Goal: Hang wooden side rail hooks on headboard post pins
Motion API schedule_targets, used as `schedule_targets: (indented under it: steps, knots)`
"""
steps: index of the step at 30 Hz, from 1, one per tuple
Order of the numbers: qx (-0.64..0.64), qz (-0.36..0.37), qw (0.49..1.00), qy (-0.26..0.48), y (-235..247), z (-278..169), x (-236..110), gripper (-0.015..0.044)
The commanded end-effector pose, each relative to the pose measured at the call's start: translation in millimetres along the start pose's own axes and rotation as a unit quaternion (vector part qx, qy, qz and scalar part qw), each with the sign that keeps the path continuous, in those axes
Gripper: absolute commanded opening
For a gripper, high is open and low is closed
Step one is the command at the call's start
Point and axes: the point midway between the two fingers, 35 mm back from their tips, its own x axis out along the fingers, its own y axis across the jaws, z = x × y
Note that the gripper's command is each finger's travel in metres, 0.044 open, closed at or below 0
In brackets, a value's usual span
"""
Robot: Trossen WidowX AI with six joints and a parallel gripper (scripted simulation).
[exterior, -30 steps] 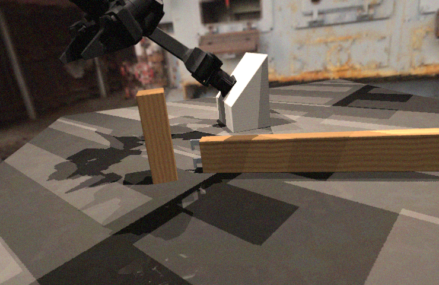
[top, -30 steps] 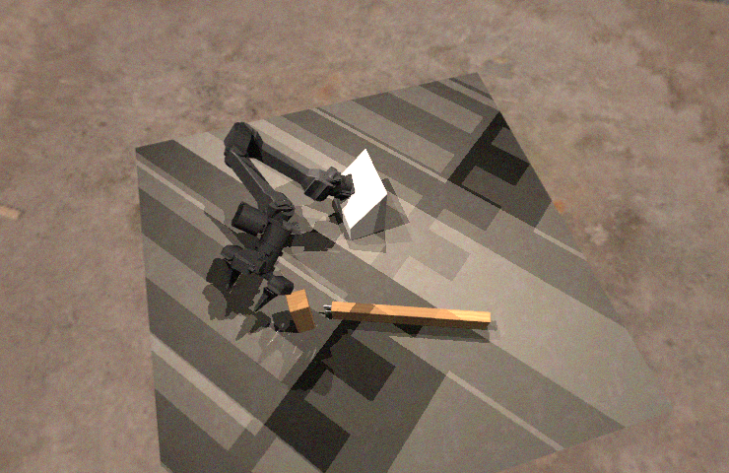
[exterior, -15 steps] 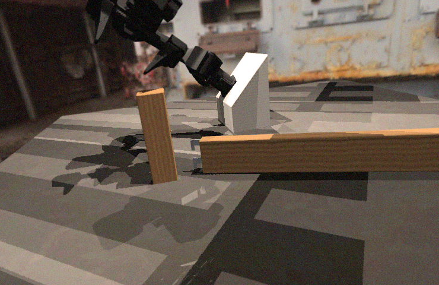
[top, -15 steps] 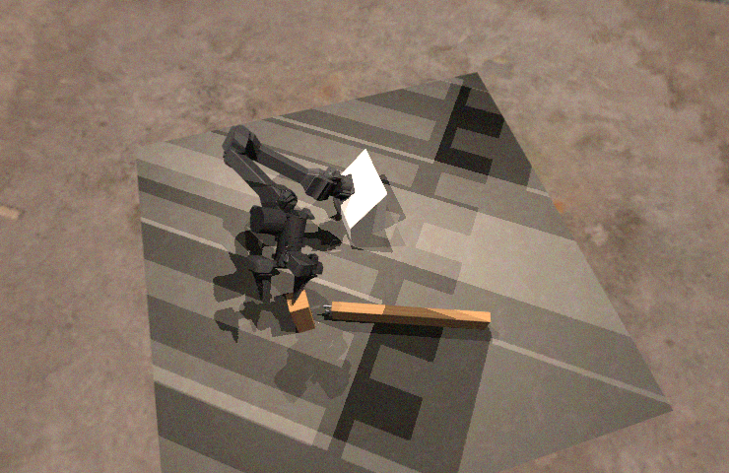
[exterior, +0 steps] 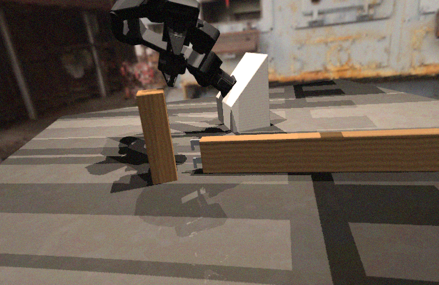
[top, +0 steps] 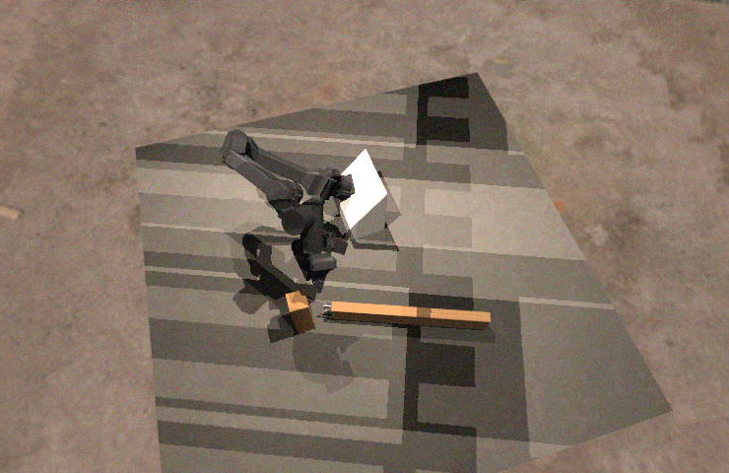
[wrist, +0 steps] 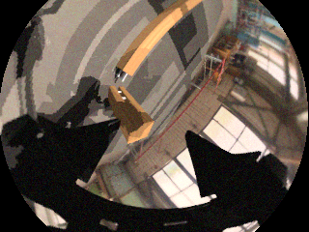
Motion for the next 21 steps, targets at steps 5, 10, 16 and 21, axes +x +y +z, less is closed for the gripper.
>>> schedule_targets:
  steps: [5,10,16,21]
  knots:
    - [-0.387,0.112,0.914,-0.043,78,32,2,0.0440]
    - [-0.387,0.112,0.914,-0.043,78,32,2,0.0440]
    - [-0.387,0.112,0.914,-0.043,78,32,2,0.0440]
    - [-0.387,0.112,0.914,-0.043,78,32,2,0.0440]
